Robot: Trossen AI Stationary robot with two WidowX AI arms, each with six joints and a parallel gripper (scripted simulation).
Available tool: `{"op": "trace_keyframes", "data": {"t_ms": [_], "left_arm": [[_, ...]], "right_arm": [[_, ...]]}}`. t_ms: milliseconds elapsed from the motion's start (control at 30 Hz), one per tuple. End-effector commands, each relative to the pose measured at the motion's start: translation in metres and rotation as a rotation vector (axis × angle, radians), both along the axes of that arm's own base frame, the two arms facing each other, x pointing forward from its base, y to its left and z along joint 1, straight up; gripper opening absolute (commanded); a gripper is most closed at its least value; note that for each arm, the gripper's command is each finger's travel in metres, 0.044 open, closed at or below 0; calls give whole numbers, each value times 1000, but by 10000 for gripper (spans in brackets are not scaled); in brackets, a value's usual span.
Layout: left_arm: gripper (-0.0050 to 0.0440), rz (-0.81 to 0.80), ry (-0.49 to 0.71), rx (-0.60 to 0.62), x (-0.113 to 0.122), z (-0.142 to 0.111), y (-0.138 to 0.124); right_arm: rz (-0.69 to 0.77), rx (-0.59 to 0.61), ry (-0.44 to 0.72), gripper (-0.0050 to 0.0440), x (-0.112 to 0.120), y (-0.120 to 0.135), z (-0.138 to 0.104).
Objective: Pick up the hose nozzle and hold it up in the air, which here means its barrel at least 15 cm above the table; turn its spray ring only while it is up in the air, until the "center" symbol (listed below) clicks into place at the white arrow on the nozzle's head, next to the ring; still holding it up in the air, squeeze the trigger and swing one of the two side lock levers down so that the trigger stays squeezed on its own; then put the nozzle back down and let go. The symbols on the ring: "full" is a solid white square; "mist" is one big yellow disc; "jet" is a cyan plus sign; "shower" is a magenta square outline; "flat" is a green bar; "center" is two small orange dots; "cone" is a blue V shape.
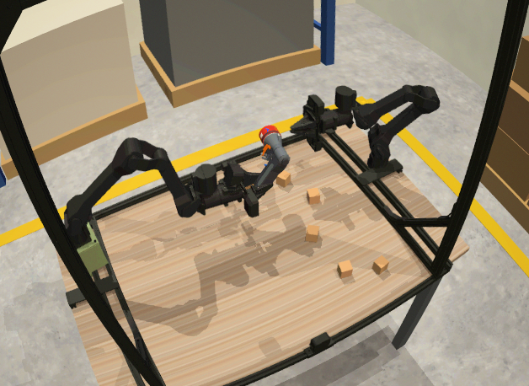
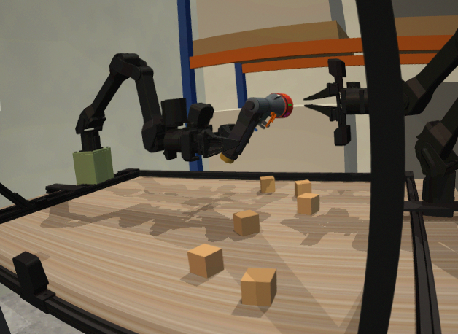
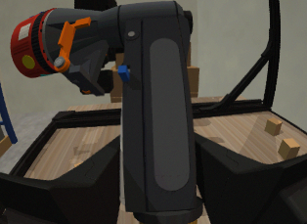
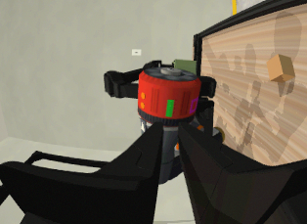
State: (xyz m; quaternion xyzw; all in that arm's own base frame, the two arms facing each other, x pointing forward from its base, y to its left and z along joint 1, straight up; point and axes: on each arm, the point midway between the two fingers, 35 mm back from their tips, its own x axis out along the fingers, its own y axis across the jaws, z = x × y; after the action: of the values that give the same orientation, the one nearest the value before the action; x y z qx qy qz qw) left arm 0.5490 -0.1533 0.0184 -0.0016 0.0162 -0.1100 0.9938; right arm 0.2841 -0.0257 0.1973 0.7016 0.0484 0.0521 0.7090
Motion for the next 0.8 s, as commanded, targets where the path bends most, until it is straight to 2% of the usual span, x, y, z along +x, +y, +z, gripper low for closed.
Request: {"op": "trace_keyframes", "data": {"t_ms": [0,433,767], "left_arm": [[0,0,-33,0,3,12,-1],[0,0,-33,0,3,12,-1],[0,0,-33,0,3,12,-1]], "right_arm": [[-3,10,6,0,-1,0,-4],[-3,10,6,0,-1,0,-4],[-2,4,5,240,-1,0,-4]]}}
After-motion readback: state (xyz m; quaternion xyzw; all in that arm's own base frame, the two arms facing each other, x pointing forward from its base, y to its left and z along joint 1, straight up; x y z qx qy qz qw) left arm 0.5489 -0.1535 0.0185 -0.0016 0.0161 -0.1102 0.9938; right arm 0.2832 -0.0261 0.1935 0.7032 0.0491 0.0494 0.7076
